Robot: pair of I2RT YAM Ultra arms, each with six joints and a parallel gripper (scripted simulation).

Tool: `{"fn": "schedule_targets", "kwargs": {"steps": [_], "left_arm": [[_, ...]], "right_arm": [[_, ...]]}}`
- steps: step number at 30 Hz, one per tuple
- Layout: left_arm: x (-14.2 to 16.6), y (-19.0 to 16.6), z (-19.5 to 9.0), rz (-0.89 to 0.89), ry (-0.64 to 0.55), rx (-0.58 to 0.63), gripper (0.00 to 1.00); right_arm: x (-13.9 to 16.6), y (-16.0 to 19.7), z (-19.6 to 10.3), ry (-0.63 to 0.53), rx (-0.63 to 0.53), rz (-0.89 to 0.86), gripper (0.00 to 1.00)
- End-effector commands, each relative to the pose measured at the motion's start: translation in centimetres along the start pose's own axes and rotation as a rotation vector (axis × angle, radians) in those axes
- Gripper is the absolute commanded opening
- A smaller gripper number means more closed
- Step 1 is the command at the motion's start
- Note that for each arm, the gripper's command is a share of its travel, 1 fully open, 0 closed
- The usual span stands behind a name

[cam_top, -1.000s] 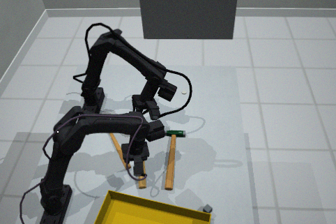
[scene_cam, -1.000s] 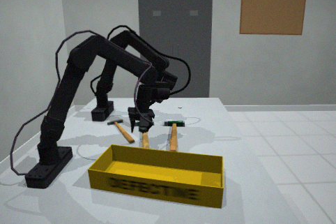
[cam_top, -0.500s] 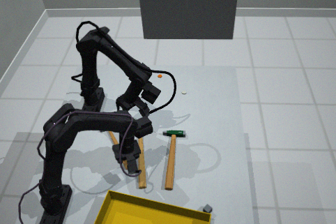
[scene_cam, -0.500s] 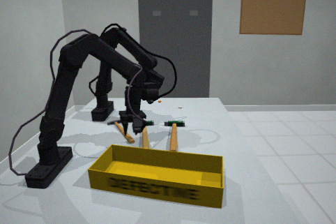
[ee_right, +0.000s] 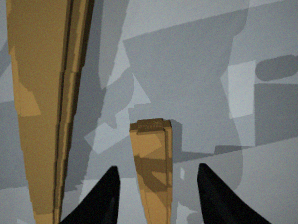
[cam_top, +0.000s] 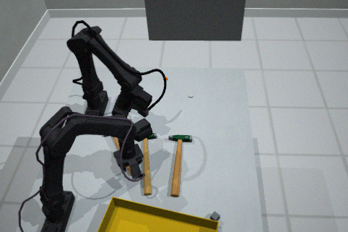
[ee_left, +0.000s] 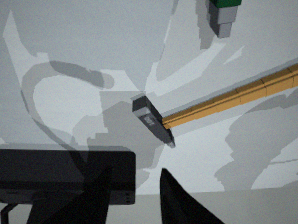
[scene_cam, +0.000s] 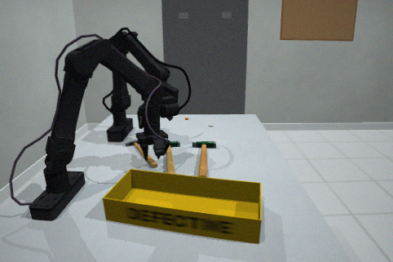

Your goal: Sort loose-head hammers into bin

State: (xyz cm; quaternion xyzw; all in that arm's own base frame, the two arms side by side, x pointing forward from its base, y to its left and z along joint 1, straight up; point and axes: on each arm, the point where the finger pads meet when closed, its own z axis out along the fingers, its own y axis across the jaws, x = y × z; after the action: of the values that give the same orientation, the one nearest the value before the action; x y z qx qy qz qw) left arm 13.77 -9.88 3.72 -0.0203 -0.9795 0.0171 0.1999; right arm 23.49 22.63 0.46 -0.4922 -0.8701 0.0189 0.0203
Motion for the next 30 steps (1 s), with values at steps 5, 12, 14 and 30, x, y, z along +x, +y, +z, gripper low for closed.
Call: {"fn": "schedule_targets", "kwargs": {"steps": [5, 12, 14, 30], "left_arm": [[-0.3, -0.7, 1.4, -0.344, -0.183, 0.021, 0.37], [-0.9, -0.5, 2.1, -0.503, -0.284, 0.044, 0.37], [-1.2, -0.5, 2.4, -0.571, -0.327, 0.066, 0.37], [-0.9, -0.6, 4.0, -0.601, -0.408, 0.089, 0.37]], "right_arm": [[0.4, 0.5, -0.7, -0.022, -0.077, -0.036, 0.47], [0.4, 0.2, -0.8, -0.024, -0.066, -0.037, 0.47], [0.4, 0.2, -0.8, -0.024, -0.066, -0.037, 0.47], [0.4, 0.3, -0.6, -0.016, -0.06, -0.028, 0.47]]}}
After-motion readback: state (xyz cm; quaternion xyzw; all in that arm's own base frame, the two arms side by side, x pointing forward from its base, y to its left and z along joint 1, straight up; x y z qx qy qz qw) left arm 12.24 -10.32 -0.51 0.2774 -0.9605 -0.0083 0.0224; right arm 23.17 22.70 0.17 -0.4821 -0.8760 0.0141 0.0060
